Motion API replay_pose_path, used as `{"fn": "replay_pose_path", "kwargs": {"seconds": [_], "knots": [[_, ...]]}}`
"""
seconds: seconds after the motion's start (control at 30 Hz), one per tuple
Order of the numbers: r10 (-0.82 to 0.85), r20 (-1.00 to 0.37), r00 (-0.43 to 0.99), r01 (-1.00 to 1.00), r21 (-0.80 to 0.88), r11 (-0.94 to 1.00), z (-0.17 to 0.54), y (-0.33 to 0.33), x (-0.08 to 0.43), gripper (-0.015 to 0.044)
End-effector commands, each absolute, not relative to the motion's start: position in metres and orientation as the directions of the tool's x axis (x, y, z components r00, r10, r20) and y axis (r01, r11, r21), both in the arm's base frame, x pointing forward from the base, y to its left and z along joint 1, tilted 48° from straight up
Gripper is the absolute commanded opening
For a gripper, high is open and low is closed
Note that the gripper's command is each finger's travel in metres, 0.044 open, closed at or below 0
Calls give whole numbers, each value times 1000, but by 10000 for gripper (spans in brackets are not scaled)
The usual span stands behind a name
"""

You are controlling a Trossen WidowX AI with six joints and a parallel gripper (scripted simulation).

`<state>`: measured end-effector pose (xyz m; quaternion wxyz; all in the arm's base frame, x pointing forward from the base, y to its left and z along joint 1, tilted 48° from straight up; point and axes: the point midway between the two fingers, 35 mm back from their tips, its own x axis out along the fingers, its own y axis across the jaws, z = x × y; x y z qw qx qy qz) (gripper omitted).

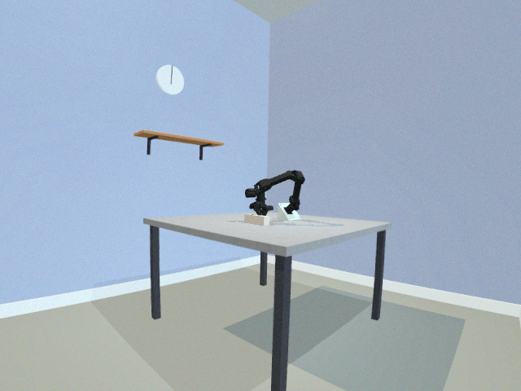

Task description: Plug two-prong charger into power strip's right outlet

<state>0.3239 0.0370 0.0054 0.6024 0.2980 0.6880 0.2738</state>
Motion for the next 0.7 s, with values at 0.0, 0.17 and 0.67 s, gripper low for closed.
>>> {"fn": "replay_pose_path", "kwargs": {"seconds": [0.0,0.17,0.67], "knots": [[743,-663,-95,85,738,669,6,37,326,0],[743,-663,-95,84,738,669,6,37,327,0],[743,-663,-95,84,738,669,6,37,329,0]]}}
